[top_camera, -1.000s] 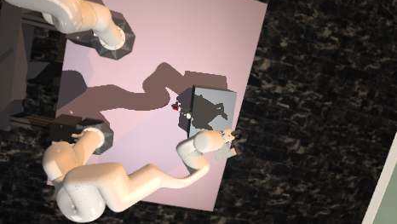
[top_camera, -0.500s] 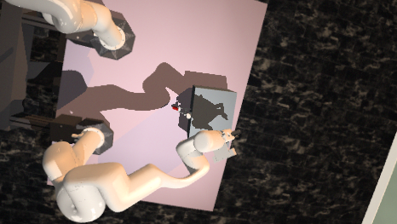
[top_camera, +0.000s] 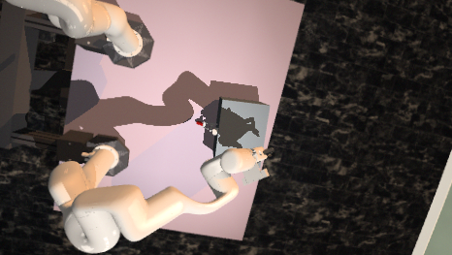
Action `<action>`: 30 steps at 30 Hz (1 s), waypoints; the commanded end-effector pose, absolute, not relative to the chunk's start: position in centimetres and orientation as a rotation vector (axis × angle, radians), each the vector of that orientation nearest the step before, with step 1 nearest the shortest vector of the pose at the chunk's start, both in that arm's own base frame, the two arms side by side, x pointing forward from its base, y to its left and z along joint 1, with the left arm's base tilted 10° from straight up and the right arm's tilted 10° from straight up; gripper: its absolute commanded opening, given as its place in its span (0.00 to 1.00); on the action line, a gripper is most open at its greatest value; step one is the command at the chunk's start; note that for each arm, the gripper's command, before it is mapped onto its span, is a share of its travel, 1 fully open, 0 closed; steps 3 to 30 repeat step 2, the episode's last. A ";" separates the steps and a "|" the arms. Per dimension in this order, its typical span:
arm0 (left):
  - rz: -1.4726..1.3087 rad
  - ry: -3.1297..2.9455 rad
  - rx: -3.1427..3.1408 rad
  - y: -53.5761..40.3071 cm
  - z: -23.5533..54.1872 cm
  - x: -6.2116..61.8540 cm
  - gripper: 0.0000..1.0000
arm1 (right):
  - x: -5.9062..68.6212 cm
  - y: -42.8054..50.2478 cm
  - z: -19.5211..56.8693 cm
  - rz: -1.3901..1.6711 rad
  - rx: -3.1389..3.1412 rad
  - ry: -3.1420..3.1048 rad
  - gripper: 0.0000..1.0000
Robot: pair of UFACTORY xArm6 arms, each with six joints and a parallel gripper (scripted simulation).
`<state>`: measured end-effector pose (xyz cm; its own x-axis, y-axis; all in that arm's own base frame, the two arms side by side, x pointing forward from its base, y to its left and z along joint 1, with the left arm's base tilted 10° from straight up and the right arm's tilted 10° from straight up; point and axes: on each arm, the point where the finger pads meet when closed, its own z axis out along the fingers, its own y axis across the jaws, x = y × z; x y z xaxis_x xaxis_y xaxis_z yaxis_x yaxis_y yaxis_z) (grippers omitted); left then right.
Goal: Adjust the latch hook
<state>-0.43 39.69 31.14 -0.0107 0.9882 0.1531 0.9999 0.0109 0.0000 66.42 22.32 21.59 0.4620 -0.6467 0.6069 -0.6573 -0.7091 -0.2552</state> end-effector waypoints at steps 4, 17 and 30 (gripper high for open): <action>-0.169 -2.150 -2.127 39.8 31.3 -0.4 1.00 | 66.5 22.4 21.9 1.106 2.674 -1.194 1.00; -0.169 -2.150 -2.127 39.8 31.3 -0.4 1.00 | 66.5 22.4 21.9 1.106 2.674 -1.194 1.00; -0.169 -2.150 -2.127 39.8 31.3 -0.4 1.00 | 66.5 22.4 21.9 1.106 2.674 -1.194 1.00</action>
